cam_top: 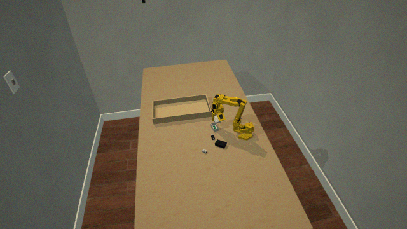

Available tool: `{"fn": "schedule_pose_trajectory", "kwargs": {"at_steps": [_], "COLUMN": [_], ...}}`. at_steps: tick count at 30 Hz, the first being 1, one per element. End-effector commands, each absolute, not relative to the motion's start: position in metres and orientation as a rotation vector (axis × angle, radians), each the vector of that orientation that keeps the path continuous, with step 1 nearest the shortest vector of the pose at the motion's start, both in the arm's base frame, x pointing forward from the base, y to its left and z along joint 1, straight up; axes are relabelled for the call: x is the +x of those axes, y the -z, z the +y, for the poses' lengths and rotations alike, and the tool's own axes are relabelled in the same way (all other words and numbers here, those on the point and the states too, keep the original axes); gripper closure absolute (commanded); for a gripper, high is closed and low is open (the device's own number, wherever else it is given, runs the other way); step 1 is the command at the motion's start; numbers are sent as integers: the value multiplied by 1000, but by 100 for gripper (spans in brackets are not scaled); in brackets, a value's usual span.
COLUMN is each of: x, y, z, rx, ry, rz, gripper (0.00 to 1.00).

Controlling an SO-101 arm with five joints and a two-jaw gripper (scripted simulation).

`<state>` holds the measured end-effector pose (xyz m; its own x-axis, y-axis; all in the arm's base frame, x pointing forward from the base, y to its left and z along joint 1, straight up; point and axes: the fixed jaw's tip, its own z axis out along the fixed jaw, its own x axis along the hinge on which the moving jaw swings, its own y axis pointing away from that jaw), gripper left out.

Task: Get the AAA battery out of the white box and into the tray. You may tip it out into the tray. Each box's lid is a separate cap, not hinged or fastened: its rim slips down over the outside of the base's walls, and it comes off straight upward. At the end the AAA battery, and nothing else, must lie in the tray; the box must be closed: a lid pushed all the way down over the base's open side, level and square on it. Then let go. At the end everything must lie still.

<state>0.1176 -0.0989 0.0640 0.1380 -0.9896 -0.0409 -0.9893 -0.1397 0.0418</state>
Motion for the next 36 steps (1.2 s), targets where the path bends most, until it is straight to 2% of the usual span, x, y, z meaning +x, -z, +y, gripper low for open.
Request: {"fn": "schedule_pose_trajectory", "kwargs": {"at_steps": [1,15,36], "x": [107,70,69], "y": [-70,-70,-70], "z": [-111,-126,-127], "rx": [2375,2375,2375], "ry": [0,0,0], "rz": [-2056,-2056,-2056], "gripper": [80,80,80]}}
